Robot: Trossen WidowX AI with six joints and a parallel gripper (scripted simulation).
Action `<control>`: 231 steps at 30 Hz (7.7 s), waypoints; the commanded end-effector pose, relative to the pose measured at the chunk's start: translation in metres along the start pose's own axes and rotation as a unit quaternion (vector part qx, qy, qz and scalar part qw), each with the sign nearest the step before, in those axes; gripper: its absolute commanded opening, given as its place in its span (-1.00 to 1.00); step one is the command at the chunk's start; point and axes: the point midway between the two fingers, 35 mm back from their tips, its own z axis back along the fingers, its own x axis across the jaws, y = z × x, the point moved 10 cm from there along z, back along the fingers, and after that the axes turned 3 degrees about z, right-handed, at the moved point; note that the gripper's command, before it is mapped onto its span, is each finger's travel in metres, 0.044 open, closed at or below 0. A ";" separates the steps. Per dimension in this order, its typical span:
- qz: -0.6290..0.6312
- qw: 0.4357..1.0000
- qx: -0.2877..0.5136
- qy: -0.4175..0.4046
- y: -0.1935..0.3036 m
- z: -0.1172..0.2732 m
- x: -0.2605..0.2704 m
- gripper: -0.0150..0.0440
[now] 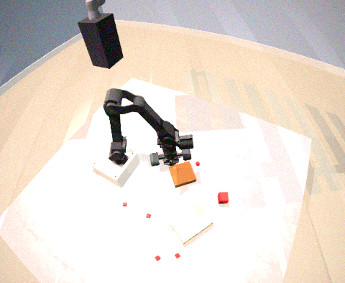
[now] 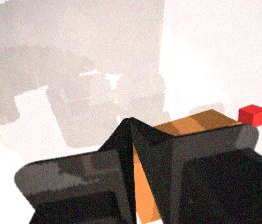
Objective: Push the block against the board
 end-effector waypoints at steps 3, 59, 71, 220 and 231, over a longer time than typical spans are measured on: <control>0.000 1.000 0.004 -0.002 0.010 0.000 -0.001 -0.49; -0.043 0.999 0.003 -0.001 -0.026 0.055 -0.005 -0.49; -0.248 0.969 0.003 -0.001 -0.022 0.055 -0.004 -0.49; -0.996 0.084 0.002 0.006 0.058 0.001 -0.014 -0.49; -0.996 0.084 0.002 0.005 0.040 0.000 -0.012 -0.49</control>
